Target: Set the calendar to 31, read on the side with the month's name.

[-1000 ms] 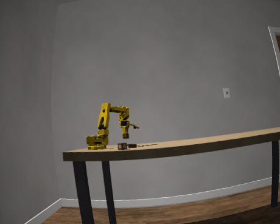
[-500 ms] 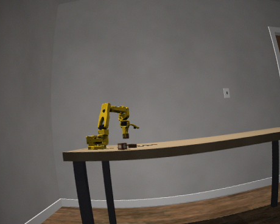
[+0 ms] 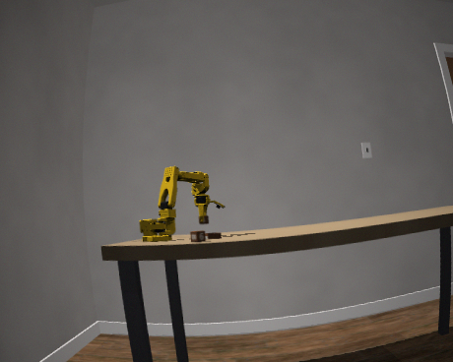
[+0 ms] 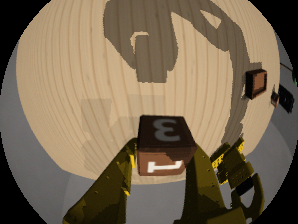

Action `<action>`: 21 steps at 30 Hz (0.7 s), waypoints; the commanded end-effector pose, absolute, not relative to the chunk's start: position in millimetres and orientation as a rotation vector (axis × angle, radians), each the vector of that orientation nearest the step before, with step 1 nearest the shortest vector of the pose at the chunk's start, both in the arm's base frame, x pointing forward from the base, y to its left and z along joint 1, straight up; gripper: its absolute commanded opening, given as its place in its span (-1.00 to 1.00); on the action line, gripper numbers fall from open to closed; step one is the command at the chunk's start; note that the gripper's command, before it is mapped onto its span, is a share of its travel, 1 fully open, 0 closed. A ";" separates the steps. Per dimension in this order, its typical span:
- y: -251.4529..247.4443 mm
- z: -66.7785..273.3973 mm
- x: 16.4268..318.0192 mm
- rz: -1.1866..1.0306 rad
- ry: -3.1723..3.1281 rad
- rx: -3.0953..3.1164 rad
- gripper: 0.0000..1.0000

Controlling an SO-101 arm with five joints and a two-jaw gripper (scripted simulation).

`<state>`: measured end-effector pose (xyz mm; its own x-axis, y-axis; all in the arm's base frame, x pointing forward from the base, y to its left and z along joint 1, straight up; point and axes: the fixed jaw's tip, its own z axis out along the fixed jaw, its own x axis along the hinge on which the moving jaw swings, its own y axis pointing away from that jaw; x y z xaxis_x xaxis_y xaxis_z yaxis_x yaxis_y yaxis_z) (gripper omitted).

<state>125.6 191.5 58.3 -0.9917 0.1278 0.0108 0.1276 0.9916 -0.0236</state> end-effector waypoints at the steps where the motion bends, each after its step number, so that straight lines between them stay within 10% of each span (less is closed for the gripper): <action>1: 196.8 74.2 129.1 -0.068 -3.165 -0.130 -1.00; 21: 196.6 74.1 126.9 -0.061 -3.158 0.310 -1.00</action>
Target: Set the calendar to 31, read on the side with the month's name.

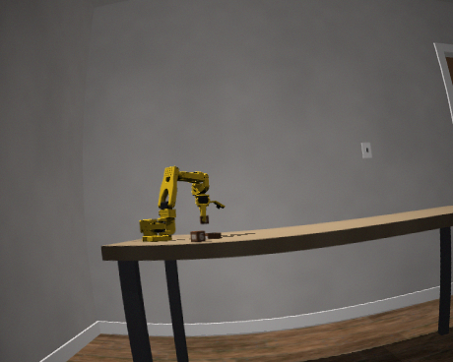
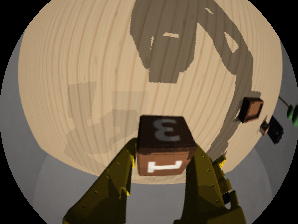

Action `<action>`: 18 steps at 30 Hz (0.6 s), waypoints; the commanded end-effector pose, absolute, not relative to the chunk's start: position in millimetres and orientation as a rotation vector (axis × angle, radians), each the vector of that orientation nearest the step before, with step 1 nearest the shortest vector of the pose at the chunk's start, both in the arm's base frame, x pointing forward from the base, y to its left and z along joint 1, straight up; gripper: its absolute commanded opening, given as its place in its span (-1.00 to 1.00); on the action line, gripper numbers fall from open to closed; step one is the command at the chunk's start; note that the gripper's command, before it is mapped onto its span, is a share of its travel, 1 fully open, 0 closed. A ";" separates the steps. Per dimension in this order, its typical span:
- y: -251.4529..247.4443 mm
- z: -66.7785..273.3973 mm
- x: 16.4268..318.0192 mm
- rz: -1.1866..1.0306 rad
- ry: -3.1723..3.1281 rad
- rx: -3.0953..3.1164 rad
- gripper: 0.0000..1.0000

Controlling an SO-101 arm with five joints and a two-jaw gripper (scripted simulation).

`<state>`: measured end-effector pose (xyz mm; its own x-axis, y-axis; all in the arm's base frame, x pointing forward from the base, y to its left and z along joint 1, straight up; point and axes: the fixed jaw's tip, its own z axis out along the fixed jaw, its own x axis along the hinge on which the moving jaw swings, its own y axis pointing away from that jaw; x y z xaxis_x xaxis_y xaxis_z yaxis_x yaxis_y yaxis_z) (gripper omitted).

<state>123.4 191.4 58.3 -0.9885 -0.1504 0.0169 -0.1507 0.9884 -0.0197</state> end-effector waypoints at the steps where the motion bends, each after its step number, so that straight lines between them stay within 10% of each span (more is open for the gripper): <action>1: 196.6 74.1 126.7 -0.061 -3.155 0.346 -1.00; 18: 195.1 73.9 123.7 -0.049 -3.017 1.010 -1.00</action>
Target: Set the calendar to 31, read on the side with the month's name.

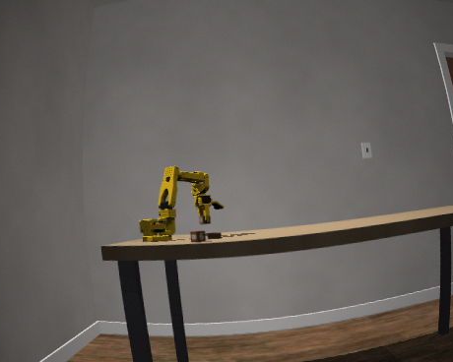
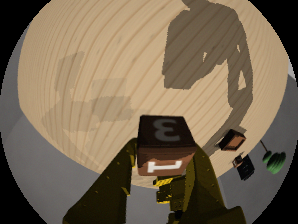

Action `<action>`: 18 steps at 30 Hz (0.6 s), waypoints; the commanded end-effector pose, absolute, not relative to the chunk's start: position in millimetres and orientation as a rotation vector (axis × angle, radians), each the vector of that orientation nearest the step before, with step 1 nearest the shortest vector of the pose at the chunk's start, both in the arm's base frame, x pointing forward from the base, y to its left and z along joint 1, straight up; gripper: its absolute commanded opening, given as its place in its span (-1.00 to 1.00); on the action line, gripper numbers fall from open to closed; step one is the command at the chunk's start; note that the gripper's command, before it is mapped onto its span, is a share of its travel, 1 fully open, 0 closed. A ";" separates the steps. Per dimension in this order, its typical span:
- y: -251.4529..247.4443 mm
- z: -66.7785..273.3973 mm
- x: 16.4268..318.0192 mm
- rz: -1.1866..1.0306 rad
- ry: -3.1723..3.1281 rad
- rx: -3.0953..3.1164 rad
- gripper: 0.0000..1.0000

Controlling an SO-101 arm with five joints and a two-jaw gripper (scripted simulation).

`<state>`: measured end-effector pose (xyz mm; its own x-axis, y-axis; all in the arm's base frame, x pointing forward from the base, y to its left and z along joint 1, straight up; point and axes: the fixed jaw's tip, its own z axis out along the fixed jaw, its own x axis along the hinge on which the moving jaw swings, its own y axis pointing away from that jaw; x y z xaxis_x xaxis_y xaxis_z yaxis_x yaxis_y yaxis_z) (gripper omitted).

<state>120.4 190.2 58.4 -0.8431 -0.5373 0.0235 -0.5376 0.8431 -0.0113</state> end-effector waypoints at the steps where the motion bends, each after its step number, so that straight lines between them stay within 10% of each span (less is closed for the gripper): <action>1: 194.9 73.9 123.5 -0.047 -3.000 1.060 -1.00; 18: 191.3 73.7 121.1 -0.028 -2.595 1.853 -1.00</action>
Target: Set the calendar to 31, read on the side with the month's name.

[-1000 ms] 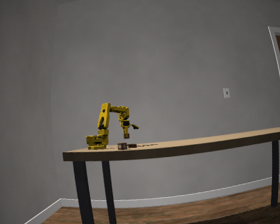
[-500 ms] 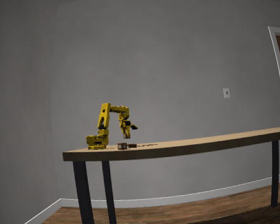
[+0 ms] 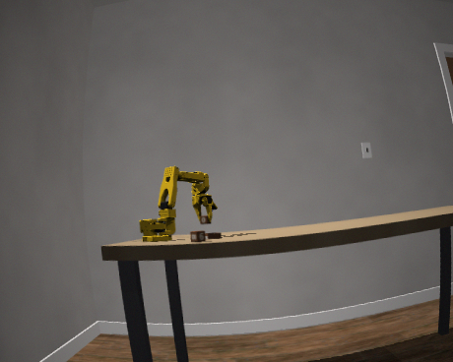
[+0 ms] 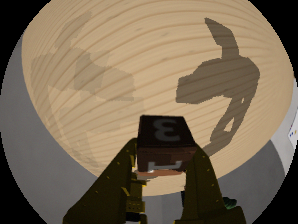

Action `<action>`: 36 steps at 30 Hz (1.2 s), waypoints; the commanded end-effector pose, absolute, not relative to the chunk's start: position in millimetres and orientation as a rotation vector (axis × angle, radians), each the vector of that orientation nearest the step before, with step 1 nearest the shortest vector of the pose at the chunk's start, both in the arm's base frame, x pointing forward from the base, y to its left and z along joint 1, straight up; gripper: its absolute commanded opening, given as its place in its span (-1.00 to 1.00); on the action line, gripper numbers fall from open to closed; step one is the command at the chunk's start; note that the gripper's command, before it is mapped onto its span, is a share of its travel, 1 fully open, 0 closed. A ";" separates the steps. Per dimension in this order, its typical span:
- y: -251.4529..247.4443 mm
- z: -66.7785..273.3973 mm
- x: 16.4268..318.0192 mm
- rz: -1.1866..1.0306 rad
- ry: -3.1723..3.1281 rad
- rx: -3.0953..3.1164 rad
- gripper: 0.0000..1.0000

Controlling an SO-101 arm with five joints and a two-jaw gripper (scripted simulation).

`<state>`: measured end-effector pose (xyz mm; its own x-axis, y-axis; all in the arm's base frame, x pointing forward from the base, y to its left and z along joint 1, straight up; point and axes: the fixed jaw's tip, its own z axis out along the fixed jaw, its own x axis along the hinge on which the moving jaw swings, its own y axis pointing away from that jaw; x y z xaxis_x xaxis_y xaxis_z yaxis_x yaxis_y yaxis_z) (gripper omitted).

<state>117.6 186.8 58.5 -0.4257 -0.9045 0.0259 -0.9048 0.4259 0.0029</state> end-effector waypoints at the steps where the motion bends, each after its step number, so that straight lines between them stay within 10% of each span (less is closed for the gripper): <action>1: 191.0 73.7 121.0 -0.026 -2.557 1.906 -1.00; 36: 182.0 73.4 124.9 0.027 -0.821 3.081 -1.00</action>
<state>120.2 177.2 58.7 0.7956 -0.6058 0.0029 -0.6057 -0.7953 0.0259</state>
